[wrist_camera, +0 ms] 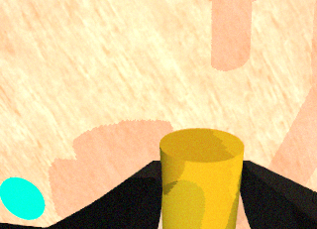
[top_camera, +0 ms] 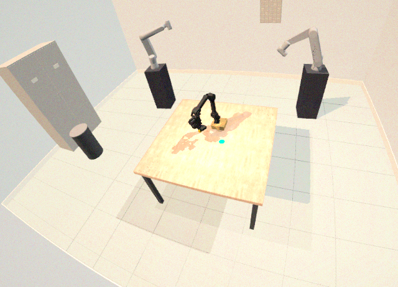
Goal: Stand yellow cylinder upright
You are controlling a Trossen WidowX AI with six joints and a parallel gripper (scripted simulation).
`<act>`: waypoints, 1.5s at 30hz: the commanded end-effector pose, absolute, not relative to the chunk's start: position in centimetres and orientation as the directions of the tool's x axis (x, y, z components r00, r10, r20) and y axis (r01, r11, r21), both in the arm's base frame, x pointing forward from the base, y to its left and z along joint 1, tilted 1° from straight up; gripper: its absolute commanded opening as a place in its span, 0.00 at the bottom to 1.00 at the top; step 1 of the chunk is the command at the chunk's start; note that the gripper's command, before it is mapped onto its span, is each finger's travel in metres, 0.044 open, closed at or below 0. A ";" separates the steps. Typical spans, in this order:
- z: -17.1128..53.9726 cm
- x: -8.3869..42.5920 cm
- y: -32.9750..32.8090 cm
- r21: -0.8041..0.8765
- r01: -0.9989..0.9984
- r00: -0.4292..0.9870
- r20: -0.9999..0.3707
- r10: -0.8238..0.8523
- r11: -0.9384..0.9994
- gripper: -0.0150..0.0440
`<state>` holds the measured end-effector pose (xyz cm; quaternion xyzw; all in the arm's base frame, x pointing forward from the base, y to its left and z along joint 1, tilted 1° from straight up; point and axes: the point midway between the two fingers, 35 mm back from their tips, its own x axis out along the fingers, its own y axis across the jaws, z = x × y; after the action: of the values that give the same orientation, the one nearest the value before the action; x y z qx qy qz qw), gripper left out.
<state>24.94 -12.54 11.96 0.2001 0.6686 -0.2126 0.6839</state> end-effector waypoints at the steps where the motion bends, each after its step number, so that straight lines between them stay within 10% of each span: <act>1: 12.2 25.5 -11.6 -0.012 0.488 0.020 -0.999 -0.025 0.873 0.43; 45: 12.9 27.8 2.4 -0.019 -0.481 0.023 -1.000 -0.009 0.876 0.43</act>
<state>27.80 1.50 12.69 -0.1609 0.6842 0.1490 0.6955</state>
